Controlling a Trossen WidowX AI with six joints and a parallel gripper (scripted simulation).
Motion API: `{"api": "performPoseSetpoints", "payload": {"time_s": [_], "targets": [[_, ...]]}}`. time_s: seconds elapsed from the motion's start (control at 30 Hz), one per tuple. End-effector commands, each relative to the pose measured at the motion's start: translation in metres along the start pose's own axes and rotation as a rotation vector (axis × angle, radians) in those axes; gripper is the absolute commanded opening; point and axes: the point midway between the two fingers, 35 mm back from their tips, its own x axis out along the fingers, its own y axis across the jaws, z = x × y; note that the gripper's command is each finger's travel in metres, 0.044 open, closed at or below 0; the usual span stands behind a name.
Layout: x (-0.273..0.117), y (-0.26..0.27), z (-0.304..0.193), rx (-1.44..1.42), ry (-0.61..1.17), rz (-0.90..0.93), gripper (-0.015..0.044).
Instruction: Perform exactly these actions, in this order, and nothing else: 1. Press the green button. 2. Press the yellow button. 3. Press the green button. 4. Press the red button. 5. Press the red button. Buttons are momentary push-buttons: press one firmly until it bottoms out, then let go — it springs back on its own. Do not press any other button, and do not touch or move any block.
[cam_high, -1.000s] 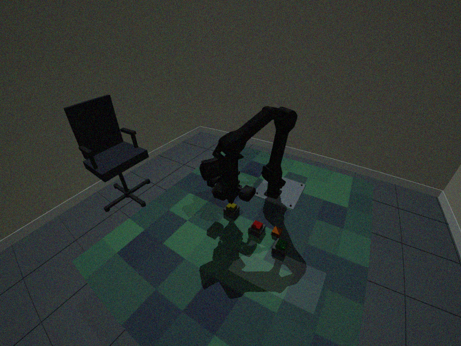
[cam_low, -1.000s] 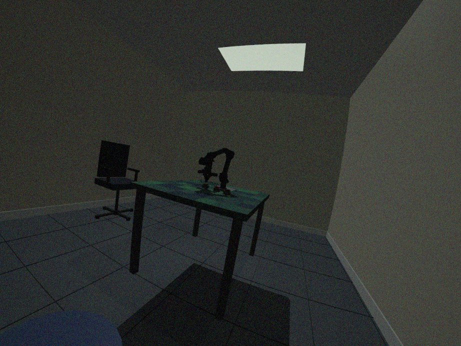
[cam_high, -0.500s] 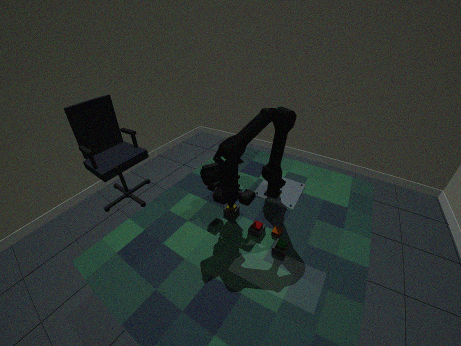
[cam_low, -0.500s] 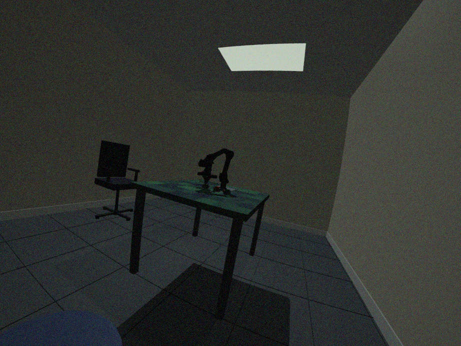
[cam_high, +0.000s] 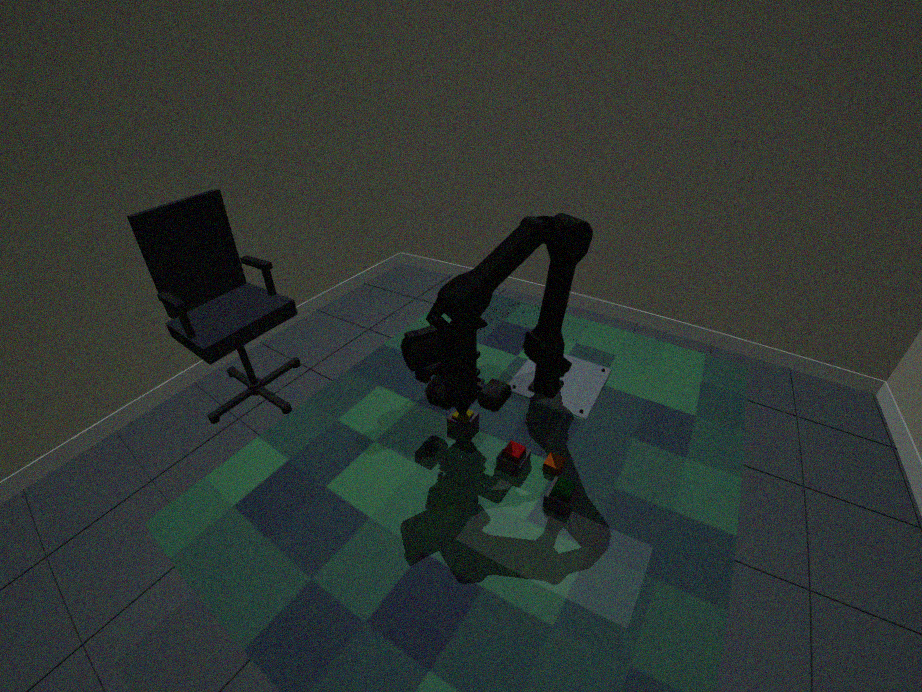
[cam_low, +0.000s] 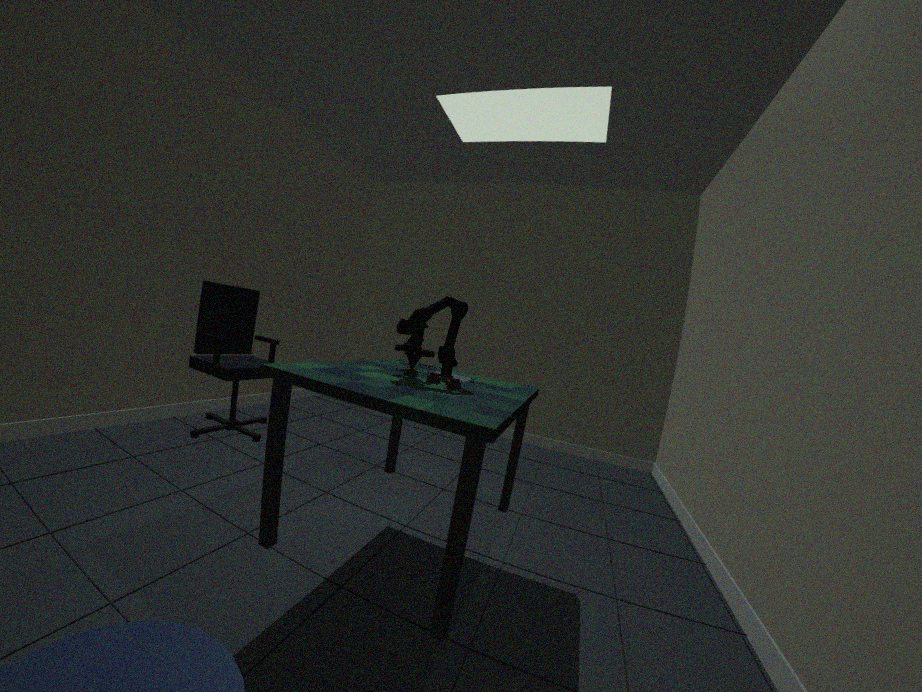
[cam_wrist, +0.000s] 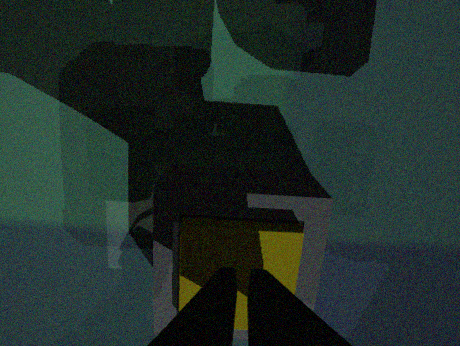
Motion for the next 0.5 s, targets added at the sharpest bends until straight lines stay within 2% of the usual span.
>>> {"api": "performPoseSetpoints", "payload": {"time_s": [0.0, 0.1, 0.3, 0.47], "targets": [[-0.007, 0.0, 0.0, -0.001, 0.0, 0.001, 0.002], [-0.032, 0.0, 0.0, -0.004, -0.001, 0.003, 0.002], [-0.042, 0.0, 0.001, -0.004, -0.001, 0.004, 0.002], [-0.093, 0.0, 0.0, -0.004, -0.001, 0.004, 0.002]]}}
